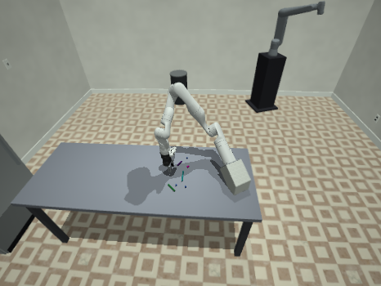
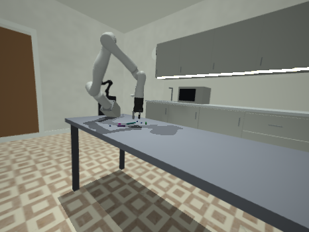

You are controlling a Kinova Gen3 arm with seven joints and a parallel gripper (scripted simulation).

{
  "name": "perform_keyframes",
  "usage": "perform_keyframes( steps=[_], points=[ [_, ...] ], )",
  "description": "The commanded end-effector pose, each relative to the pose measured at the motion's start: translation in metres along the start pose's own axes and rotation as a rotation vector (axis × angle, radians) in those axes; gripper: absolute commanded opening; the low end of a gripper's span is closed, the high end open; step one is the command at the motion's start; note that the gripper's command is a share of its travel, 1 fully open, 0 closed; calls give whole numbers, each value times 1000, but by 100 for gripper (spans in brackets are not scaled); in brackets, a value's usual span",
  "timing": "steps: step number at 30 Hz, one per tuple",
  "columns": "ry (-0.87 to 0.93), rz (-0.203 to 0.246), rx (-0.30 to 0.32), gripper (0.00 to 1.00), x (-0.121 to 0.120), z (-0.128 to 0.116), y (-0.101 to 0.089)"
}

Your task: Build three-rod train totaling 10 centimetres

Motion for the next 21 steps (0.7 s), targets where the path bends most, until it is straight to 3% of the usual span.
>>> perform_keyframes(
  steps=[1, 5, 7, 21],
  points=[
    [61, 8, -3, 100, 6, 2, -1],
    [235, 14, 4, 100, 15, 6, 0],
    [235, 14, 4, 100, 15, 6, 0],
    [955, 12, -1, 100, 52, 4, 0]
  ],
)
Point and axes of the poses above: the point where the finger pads meet when closed, its own y axis out along the fingers, its own x axis across the jaws, z = x × y, the point moved 7 cm from there along -y, back along the fingers, and after that the axes turned 12 degrees about -y, right-handed, at the moved point
